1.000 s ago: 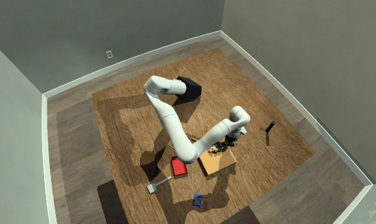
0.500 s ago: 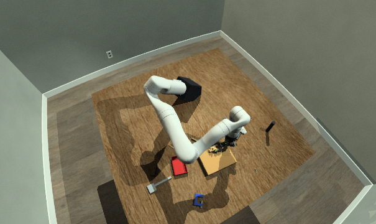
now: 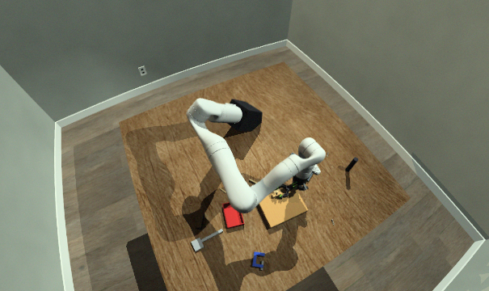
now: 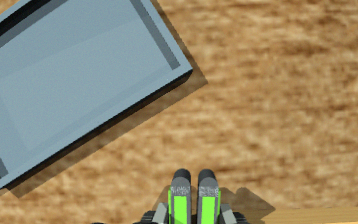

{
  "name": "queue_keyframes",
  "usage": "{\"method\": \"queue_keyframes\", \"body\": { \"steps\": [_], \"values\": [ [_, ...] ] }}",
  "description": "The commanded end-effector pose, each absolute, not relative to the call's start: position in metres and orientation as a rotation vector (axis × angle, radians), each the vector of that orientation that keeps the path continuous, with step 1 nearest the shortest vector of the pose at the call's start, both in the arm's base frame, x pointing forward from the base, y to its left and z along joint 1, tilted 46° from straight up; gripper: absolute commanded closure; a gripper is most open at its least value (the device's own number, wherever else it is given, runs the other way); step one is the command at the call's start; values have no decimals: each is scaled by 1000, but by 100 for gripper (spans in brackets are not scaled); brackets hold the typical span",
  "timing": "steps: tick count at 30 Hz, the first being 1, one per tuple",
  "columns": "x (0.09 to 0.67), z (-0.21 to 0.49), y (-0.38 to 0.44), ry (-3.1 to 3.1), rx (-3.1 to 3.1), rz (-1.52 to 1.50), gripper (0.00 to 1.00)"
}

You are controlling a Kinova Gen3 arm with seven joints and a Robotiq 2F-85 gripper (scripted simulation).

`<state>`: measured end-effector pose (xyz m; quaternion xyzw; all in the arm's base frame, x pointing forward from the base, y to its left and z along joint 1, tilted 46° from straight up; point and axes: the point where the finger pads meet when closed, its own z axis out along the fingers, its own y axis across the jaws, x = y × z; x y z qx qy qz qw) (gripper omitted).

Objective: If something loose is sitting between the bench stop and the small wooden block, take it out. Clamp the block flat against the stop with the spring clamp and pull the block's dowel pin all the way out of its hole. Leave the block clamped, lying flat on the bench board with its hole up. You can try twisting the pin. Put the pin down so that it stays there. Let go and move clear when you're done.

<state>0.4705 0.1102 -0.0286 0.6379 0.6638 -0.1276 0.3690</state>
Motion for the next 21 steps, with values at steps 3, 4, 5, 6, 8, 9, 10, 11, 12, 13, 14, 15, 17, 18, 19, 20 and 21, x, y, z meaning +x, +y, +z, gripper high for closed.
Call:
{"method": "queue_keyframes", "body": {
  "steps": [3,4,5,6,8,9,10,11,12,13,14,15,17,18,19,20,21],
  "values": [
    [471,-28,111,1705,1637,-325,68],
    [471,-28,111,1705,1637,-325,68],
    [471,-28,111,1705,1637,-325,68],
    [471,-28,111,1705,1637,-325,68],
    [471,-28,111,1705,1637,-325,67],
    [471,-28,111,1705,1637,-325,67],
    [471,-28,111,1705,1637,-325,67],
    [471,-28,111,1705,1637,-325,66],
    [471,-28,111,1705,1637,-325,66],
    [471,-28,111,1705,1637,-325,66],
    [471,-28,111,1705,1637,-325,66],
    [471,-28,111,1705,1637,-325,66],
    [471,-28,111,1705,1637,-325,65],
    [471,-28,111,1705,1637,-325,65],
    [471,-28,111,1705,1637,-325,65],
    [471,-28,111,1705,1637,-325,64],
    [471,-28,111,1705,1637,-325,64]
  ]
}}
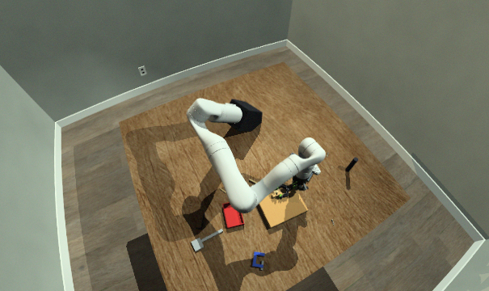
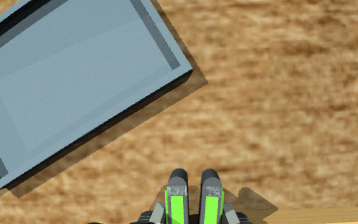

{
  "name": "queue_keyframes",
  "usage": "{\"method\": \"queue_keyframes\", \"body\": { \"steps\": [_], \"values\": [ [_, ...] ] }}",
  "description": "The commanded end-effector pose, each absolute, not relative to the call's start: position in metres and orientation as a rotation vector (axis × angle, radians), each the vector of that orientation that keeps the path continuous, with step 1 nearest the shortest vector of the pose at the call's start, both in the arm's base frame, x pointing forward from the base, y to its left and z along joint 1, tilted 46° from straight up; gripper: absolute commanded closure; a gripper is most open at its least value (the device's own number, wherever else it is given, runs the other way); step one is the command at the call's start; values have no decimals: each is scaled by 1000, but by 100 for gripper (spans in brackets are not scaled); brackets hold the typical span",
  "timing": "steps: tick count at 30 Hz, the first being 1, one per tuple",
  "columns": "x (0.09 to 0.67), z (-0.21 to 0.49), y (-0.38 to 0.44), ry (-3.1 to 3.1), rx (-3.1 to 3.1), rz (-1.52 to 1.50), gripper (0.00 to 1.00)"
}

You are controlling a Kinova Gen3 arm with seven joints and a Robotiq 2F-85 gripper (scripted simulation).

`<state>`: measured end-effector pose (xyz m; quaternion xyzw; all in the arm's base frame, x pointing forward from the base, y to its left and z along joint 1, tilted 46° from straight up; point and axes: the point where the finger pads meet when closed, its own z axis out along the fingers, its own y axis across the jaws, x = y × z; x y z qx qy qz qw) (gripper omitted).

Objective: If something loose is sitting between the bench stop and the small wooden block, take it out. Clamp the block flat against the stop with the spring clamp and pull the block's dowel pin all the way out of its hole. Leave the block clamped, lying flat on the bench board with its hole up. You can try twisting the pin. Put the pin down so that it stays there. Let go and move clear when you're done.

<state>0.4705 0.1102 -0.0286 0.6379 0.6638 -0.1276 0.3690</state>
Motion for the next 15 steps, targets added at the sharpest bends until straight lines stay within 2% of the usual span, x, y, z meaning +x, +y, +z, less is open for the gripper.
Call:
{"method": "queue_keyframes", "body": {
  "steps": [1,15],
  "values": [
    [471,-28,111,1705,1637,-325,64],
    [471,-28,111,1705,1637,-325,61]
  ]
}}
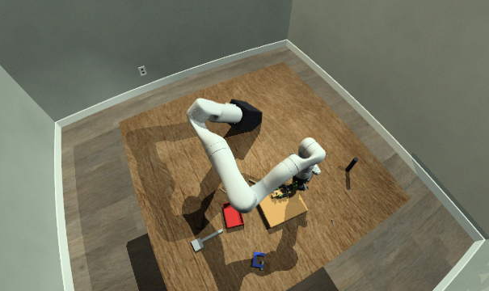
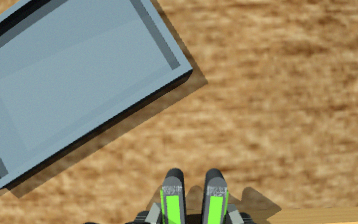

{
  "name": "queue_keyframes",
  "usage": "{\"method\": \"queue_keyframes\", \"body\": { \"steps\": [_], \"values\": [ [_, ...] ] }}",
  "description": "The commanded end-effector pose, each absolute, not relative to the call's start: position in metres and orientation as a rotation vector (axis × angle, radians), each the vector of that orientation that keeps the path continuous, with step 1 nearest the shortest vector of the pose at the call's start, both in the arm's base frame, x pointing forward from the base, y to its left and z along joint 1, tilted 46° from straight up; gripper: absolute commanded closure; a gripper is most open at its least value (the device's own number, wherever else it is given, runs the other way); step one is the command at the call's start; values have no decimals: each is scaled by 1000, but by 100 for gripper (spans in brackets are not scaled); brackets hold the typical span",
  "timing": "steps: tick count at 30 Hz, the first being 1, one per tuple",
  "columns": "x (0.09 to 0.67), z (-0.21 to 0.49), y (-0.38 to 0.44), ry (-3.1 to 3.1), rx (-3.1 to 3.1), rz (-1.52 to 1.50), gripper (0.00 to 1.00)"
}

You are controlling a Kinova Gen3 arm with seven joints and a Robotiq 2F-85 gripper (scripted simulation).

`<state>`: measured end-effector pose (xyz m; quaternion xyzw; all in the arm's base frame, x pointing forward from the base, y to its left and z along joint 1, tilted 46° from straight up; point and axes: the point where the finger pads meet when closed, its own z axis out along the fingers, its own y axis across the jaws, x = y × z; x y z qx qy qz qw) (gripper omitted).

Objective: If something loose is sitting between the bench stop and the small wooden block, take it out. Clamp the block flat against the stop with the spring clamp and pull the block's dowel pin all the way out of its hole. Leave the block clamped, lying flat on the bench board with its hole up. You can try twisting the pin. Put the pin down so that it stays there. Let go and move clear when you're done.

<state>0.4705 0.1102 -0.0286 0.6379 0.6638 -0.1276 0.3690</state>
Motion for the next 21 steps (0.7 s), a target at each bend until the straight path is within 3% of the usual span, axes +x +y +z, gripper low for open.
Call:
{"method": "queue_keyframes", "body": {
  "steps": [1,21],
  "values": [
    [471,-28,111,1705,1637,-325,61],
    [471,-28,111,1705,1637,-325,56]
  ]
}}
